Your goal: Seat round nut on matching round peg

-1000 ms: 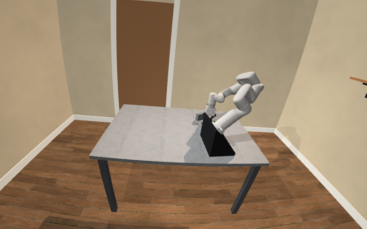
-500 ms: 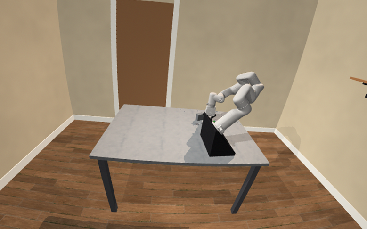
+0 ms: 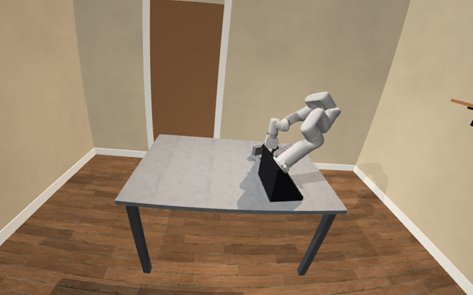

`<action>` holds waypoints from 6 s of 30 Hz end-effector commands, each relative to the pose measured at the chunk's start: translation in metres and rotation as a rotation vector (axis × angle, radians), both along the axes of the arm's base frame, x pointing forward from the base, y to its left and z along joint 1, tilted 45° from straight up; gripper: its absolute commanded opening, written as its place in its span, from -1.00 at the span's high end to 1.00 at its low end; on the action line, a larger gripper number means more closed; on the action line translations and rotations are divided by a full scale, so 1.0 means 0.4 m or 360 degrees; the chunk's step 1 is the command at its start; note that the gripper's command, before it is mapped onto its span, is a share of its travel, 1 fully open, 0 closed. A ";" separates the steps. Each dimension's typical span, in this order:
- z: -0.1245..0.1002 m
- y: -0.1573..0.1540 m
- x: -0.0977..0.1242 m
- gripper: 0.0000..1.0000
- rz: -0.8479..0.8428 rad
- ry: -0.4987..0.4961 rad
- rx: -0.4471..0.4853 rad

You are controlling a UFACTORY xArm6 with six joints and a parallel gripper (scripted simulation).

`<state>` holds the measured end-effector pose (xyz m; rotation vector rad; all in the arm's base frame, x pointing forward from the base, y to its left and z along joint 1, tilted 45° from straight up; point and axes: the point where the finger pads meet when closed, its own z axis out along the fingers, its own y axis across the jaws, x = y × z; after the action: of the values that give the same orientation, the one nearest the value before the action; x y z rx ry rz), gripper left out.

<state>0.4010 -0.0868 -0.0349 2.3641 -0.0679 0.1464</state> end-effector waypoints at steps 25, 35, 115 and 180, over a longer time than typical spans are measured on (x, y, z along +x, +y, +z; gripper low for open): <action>0.111 0.113 -0.013 1.00 0.0004 -0.0003 0.0007; 0.127 0.093 -0.090 1.00 0.0004 -0.0004 0.0004; 0.116 0.022 -0.265 1.00 0.0003 -0.0003 0.0005; 0.037 -0.057 -0.254 1.00 0.0004 -0.0005 0.0004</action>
<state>0.2985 -0.1102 -0.0206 2.3657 -0.0672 0.1485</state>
